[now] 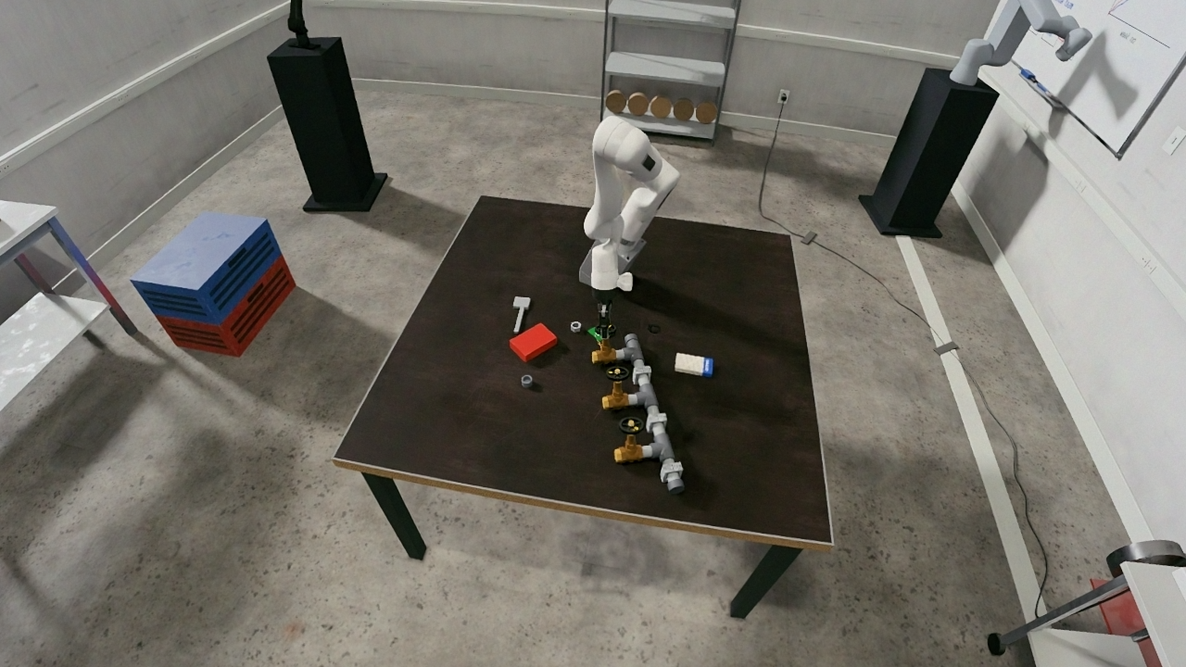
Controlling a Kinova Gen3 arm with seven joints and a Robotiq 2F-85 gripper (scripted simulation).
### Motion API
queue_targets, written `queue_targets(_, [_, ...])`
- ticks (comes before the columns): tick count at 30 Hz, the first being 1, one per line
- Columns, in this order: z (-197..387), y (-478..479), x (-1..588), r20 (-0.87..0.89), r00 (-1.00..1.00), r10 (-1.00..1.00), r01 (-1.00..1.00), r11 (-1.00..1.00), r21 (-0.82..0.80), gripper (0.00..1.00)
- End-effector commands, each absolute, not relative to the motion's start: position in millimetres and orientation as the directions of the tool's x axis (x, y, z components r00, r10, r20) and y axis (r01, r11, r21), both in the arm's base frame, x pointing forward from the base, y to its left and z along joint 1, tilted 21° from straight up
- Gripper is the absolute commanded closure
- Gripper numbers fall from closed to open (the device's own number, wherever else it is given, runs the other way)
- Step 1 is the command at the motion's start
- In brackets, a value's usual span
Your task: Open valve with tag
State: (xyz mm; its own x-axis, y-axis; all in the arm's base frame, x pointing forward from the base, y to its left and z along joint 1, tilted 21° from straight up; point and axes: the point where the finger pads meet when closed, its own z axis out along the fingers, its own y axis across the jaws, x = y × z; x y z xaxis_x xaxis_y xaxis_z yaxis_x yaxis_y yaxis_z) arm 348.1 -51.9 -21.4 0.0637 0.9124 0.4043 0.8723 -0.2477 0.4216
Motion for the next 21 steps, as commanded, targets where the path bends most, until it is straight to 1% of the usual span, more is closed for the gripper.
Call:
queue_targets(1, [-21.3,-52.1,348.4,0.404,0.064,0.913,0.872,-0.248,0.422,0.32])
queue_targets(21, [-21.3,-52.1,348.4,0.398,0.052,0.916,0.873,-0.235,0.428,0.32])
